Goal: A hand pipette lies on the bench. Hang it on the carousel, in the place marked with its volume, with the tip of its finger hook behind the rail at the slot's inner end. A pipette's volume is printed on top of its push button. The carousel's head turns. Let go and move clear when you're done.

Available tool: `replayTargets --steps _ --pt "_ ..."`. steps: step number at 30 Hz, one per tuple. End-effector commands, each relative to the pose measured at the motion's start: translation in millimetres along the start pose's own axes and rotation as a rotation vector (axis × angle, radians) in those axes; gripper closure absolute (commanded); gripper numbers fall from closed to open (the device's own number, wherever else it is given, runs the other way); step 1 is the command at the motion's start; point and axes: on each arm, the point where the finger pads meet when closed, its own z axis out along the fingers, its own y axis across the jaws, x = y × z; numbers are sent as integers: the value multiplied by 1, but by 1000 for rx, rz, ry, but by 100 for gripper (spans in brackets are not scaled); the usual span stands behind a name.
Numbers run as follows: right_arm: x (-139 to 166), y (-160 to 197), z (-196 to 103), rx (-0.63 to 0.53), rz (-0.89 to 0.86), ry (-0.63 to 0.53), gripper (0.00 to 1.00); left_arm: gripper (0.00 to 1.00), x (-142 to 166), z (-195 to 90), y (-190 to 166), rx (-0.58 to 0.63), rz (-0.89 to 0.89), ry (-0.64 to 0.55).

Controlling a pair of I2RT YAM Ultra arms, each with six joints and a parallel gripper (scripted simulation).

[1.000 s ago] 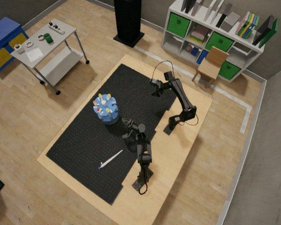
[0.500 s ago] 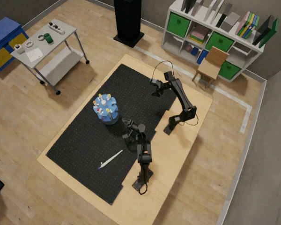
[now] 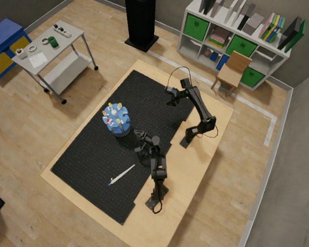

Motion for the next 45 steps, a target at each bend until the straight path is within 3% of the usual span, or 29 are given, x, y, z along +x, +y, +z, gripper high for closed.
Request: replayTargets --steps 1,25,45 --pt "-8 -3 -5 12 -18 -32 0 51 5 -5 -1 -6 24 11" --pt "-8 -3 -5 12 -18 -32 0 51 5 -5 -1 -6 24 11" --pt "-8 -3 -5 12 -18 -32 0 51 3 33 1 -4 22 2"
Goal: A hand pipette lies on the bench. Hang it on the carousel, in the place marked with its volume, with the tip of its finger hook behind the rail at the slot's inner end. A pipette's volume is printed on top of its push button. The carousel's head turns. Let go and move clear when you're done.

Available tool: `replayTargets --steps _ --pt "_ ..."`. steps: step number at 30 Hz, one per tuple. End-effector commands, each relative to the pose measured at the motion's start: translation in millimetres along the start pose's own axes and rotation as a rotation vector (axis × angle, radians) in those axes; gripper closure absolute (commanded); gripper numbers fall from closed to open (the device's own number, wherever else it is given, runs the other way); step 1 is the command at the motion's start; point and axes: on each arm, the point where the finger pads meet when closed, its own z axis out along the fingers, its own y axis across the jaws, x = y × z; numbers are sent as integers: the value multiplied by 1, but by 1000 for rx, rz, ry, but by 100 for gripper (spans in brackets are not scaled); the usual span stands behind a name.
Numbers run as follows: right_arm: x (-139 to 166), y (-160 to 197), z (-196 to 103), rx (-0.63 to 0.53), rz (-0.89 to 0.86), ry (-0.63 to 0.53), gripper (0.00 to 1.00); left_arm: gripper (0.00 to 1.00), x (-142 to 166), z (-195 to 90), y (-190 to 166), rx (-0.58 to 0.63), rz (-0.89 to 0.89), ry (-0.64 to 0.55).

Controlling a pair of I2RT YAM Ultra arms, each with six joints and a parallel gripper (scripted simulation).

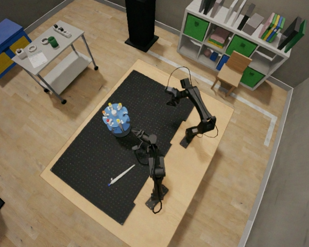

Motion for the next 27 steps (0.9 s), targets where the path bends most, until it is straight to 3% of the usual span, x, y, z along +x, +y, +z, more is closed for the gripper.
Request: replayTargets --steps 1,27 --pt "-8 -3 -5 12 -18 -32 0 51 3 8 3 -15 36 6" --pt "-8 -3 -5 12 -18 -32 0 51 2 48 3 -14 36 6"
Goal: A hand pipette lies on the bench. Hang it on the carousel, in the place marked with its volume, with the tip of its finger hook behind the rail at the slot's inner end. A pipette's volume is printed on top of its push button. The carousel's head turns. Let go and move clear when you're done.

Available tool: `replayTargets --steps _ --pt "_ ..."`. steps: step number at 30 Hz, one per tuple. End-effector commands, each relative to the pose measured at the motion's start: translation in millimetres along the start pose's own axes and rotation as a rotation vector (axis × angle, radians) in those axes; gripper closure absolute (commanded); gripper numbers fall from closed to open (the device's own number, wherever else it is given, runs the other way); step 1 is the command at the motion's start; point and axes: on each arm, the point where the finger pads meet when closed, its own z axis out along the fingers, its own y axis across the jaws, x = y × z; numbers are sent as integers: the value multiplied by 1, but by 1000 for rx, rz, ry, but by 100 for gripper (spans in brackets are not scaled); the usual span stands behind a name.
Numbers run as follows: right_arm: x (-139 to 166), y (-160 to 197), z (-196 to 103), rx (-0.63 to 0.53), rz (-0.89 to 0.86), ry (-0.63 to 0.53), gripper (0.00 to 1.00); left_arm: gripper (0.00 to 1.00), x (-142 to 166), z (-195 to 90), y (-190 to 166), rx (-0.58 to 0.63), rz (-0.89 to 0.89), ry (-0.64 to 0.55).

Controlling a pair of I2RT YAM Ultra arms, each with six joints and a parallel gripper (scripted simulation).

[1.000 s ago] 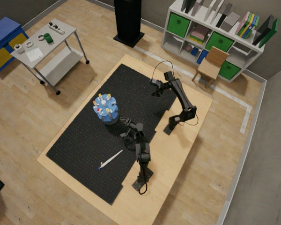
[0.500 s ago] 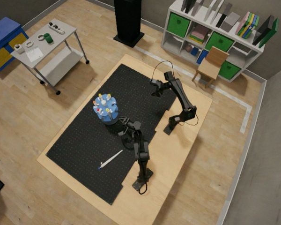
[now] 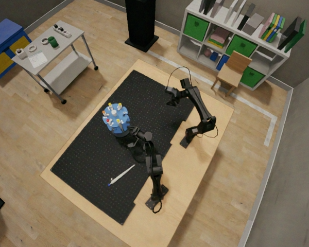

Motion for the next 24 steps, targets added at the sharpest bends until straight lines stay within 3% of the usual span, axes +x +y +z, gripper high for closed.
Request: replayTargets --steps 1,24 --pt "-8 -3 -5 12 -18 -32 0 51 1 12 3 -17 35 2" --pt "-8 -3 -5 12 -18 -32 0 51 3 7 0 -15 33 8"
